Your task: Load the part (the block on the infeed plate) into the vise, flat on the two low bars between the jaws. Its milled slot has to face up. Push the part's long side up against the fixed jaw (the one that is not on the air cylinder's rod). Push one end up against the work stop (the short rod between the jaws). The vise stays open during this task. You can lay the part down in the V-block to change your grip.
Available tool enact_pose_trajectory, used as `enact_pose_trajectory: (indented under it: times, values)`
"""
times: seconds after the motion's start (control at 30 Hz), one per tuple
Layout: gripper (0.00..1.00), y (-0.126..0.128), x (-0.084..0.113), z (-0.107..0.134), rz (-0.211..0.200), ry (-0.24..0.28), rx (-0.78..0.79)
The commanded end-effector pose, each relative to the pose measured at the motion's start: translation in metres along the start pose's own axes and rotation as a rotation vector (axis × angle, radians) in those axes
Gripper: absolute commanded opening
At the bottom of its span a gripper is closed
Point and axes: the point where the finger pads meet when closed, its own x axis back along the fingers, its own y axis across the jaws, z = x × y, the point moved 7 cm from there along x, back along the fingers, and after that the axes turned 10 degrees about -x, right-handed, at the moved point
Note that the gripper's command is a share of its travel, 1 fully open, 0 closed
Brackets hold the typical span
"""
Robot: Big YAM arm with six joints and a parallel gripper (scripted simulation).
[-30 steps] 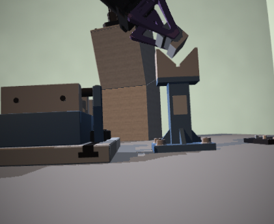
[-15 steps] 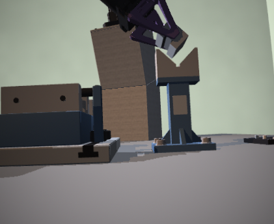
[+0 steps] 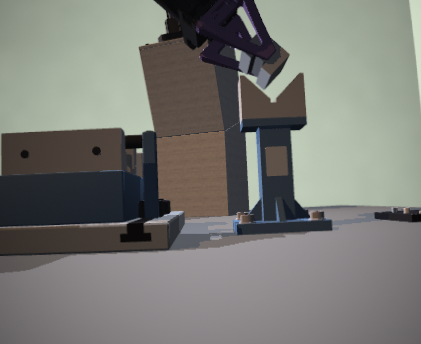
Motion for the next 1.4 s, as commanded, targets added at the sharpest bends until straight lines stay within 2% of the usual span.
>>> enact_pose_trajectory:
  times: [0.0,0.5,0.67,1.03,1.37]
  values:
    - [0.00,-0.0058,0.0064,-0.0158,0.011,-0.008,0.018]
    - [0.00,-0.0075,0.0059,-0.0156,0.026,0.004,0.026]
    - [0.00,-0.0067,0.0051,-0.0146,0.031,0.023,0.027]
    - [0.00,-0.0057,0.0043,-0.0162,0.040,0.070,0.026]
    - [0.00,-0.0036,0.0035,-0.0217,0.053,0.149,0.023]
